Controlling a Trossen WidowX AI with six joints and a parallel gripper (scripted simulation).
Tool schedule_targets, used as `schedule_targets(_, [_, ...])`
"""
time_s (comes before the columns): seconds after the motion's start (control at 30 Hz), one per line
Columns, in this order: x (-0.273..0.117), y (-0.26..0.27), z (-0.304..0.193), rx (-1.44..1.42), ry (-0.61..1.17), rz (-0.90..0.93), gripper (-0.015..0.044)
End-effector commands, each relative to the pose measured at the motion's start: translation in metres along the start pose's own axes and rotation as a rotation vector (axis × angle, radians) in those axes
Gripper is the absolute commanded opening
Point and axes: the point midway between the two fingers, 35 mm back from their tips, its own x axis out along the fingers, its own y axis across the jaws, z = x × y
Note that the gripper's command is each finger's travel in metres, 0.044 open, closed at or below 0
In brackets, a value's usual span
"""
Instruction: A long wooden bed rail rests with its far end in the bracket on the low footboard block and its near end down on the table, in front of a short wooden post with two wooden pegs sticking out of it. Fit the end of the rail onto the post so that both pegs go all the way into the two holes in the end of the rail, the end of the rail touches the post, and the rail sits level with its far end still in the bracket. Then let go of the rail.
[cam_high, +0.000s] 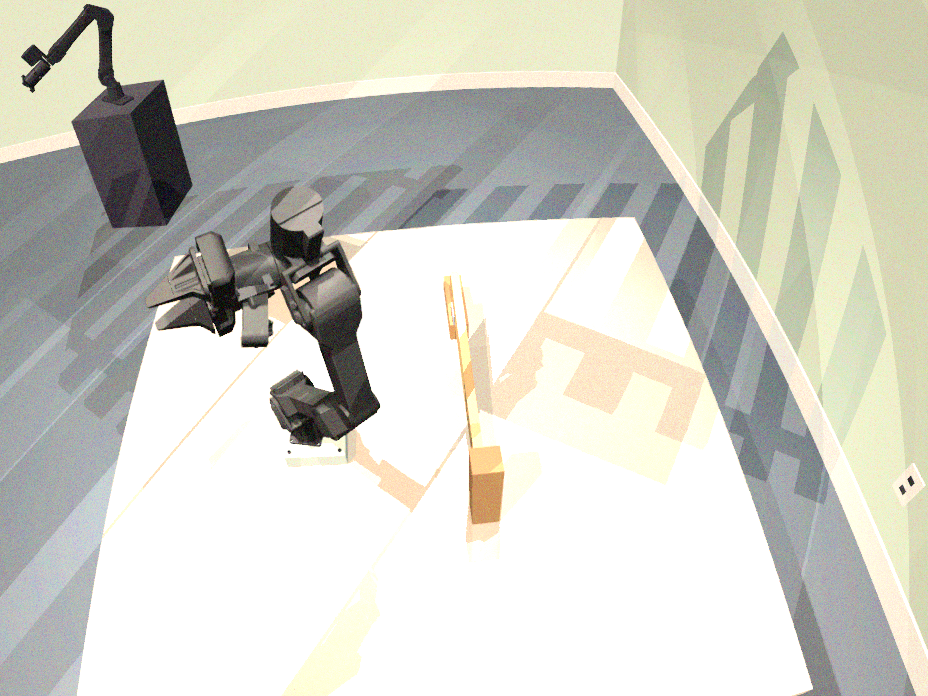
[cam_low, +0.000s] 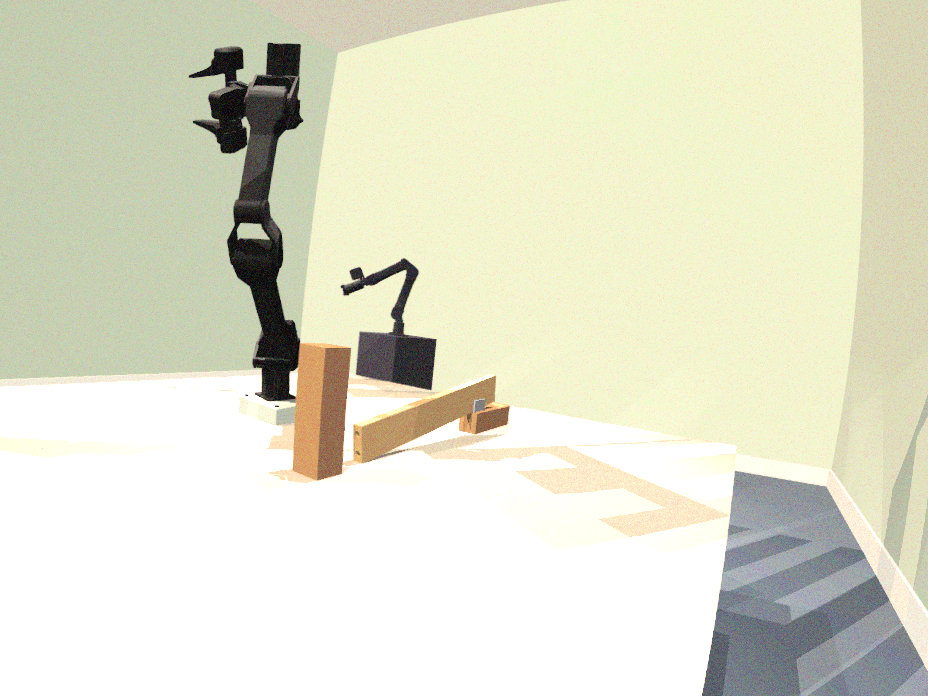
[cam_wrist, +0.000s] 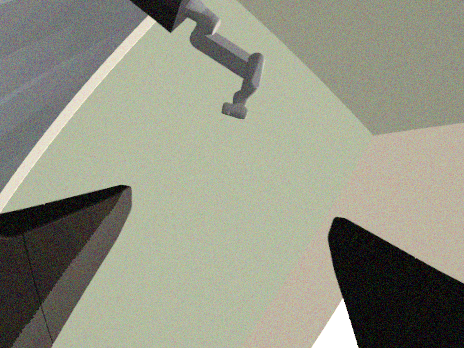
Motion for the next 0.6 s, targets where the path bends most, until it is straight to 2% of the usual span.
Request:
schedule_targets(0.0, [0.001,0.001,-0.003,0.005,0.008,0.004,0.0426])
schedule_targets(0.17, [0.014,0.032,-0.069,0.142,0.225,0.093,0.0440])
schedule_targets(0.3, [0.008,0.066,-0.128,0.266,0.433,0.166,0.0440])
schedule_targets(0.57, [-0.050,0.141,-0.229,0.477,0.865,0.300,0.0440])
